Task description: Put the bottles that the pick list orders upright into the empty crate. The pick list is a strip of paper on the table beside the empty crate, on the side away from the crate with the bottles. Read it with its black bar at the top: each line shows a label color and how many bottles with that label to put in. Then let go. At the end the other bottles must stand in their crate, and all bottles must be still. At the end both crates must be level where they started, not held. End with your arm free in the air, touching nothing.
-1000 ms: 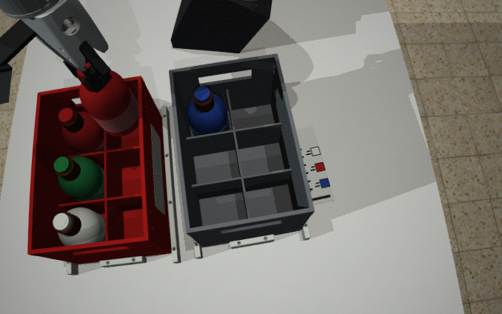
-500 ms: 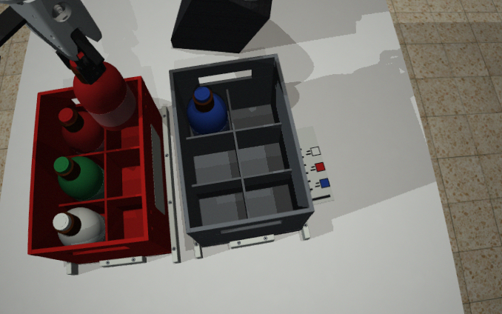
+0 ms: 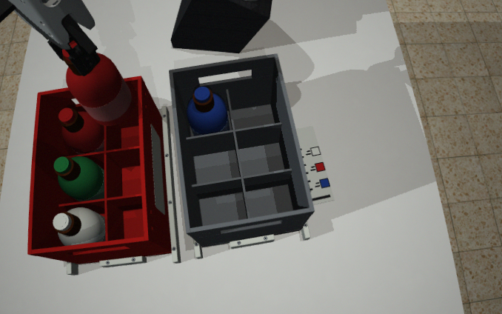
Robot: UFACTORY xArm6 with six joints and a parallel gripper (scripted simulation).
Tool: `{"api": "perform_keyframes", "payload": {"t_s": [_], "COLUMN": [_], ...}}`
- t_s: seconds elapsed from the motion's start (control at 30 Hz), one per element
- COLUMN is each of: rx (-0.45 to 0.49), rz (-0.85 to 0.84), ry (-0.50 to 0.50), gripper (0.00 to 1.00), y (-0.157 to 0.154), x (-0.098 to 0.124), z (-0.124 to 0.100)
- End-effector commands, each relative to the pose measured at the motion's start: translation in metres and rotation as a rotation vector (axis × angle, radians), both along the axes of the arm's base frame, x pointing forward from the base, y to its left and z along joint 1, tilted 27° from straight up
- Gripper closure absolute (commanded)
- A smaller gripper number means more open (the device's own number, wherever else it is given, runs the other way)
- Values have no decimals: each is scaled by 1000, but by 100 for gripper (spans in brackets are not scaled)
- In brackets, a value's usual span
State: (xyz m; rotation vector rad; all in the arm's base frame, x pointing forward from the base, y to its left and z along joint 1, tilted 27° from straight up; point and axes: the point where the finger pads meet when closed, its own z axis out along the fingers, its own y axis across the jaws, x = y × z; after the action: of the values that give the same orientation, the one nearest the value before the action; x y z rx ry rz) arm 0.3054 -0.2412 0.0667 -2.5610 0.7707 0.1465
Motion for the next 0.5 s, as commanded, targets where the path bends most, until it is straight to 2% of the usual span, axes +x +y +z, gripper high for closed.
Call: {"api": "perform_keyframes", "payload": {"t_s": [0.0,0.47], "rx": [-3,-3], "rz": [-1,-1], "ry": [-3,-3], "gripper": [100,100], "y": [-4,-8], "x": [1,0], "z": [7,15]}}
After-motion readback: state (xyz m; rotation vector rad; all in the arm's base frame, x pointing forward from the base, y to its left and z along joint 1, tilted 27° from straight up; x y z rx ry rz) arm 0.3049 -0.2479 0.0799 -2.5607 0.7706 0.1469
